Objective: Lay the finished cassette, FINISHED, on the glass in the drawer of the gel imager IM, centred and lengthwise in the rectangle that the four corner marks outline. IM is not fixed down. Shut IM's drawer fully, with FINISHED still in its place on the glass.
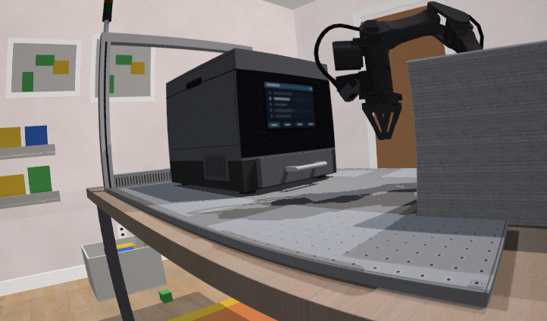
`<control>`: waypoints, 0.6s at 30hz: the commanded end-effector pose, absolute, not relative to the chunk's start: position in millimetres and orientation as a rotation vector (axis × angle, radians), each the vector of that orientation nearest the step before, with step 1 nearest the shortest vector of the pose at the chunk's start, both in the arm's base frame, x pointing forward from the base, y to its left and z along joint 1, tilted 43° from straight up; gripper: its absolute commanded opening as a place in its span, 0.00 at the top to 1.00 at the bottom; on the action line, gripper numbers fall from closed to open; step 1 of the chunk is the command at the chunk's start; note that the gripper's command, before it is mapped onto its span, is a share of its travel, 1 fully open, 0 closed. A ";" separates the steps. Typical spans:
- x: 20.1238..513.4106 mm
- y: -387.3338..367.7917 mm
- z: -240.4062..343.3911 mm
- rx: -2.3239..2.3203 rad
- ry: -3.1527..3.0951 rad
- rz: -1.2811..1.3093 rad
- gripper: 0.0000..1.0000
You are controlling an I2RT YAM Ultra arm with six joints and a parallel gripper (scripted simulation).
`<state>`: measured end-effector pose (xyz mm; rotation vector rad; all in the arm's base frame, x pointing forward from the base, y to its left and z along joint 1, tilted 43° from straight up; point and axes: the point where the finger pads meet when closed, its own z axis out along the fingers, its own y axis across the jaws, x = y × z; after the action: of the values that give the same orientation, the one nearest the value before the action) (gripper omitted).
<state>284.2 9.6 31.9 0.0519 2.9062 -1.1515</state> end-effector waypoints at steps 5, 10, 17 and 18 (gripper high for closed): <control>281.5 13.1 33.0 0.076 2.907 -1.152 0.65; 281.5 13.1 33.0 0.076 2.907 -1.152 0.65; 281.5 13.1 33.0 0.076 2.907 -1.152 0.00; 281.5 13.1 33.0 0.076 2.907 -1.152 0.00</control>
<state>280.5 9.2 30.9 0.0773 2.9164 -1.1574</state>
